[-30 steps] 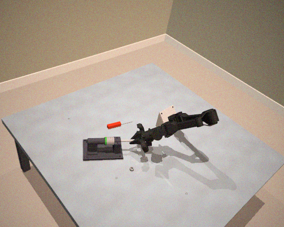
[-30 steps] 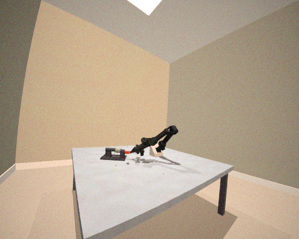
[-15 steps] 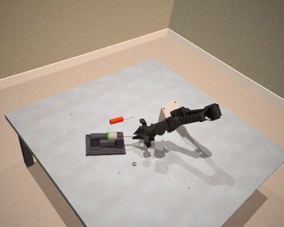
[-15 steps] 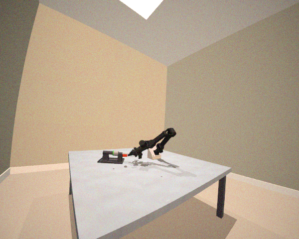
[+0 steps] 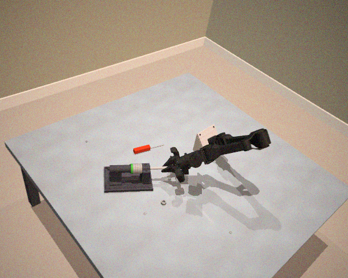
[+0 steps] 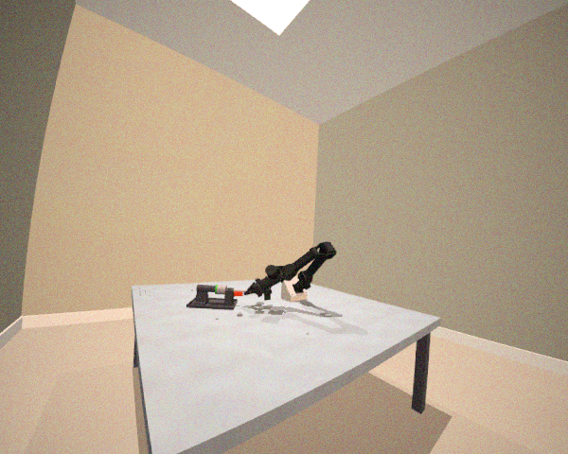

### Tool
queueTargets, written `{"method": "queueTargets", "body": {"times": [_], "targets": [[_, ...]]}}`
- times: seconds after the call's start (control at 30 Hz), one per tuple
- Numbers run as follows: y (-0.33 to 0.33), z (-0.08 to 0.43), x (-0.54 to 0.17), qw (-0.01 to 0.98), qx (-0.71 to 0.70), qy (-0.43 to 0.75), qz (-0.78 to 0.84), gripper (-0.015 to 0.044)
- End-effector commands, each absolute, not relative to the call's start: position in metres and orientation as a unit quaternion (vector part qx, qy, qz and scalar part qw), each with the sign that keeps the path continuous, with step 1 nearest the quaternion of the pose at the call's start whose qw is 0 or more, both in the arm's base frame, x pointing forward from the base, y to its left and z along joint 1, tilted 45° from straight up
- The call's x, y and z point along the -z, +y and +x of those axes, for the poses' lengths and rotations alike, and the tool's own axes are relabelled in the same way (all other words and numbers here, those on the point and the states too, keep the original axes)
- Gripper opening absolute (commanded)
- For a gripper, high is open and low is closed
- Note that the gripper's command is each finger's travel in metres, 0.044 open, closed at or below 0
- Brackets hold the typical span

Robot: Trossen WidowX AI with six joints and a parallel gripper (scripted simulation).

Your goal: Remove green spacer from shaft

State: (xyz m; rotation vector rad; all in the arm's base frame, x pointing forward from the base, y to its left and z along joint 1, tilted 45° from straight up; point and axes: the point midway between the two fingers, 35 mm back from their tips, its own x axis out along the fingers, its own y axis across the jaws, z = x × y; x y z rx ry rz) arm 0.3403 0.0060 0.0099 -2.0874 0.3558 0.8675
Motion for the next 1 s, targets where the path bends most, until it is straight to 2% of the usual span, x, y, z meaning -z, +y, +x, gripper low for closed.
{"method": "queueTargets", "body": {"times": [0.0,0.97], "targets": [[0.0070,0.3397,-0.0107,0.416,-0.345,0.140,-0.830,0.0000],[0.0079,0.3374,-0.0117,0.416,-0.345,0.141,-0.830,0.0000]]}}
